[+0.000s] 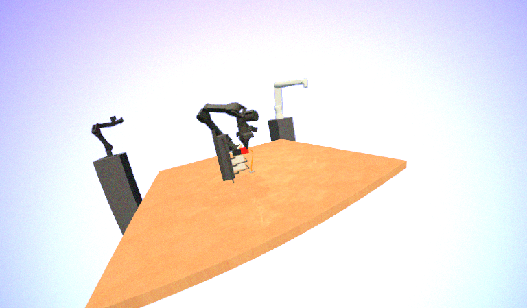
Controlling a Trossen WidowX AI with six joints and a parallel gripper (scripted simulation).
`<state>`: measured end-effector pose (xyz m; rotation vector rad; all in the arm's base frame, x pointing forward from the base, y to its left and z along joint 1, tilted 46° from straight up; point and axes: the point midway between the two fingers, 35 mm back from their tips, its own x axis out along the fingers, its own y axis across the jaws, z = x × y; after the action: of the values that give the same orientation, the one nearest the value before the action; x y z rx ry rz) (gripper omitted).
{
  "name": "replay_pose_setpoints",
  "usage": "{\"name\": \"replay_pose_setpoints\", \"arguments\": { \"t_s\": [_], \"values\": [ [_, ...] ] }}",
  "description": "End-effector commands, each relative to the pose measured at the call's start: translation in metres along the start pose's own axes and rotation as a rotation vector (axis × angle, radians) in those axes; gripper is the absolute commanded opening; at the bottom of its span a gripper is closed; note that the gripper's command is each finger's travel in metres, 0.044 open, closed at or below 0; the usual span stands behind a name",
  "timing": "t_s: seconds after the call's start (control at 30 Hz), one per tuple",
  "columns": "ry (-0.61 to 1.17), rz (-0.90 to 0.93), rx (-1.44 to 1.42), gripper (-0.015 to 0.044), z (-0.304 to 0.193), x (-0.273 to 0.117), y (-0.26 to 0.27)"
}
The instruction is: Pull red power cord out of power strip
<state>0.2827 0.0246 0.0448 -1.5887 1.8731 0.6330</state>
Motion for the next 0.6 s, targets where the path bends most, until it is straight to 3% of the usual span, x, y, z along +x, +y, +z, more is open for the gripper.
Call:
{"name": "replay_pose_setpoints", "arguments": {
  "t_s": [0.0,0.4,0.57],
  "values": [
    [-0.001,-0.004,0.008,0.0131,-0.003,0.001,-0.001],
    [-0.004,-0.004,0.008,0.044,0.018,-0.004,-0.002],
    [-0.005,-0.004,0.009,0.044,0.057,-0.012,-0.001]
  ]
}}
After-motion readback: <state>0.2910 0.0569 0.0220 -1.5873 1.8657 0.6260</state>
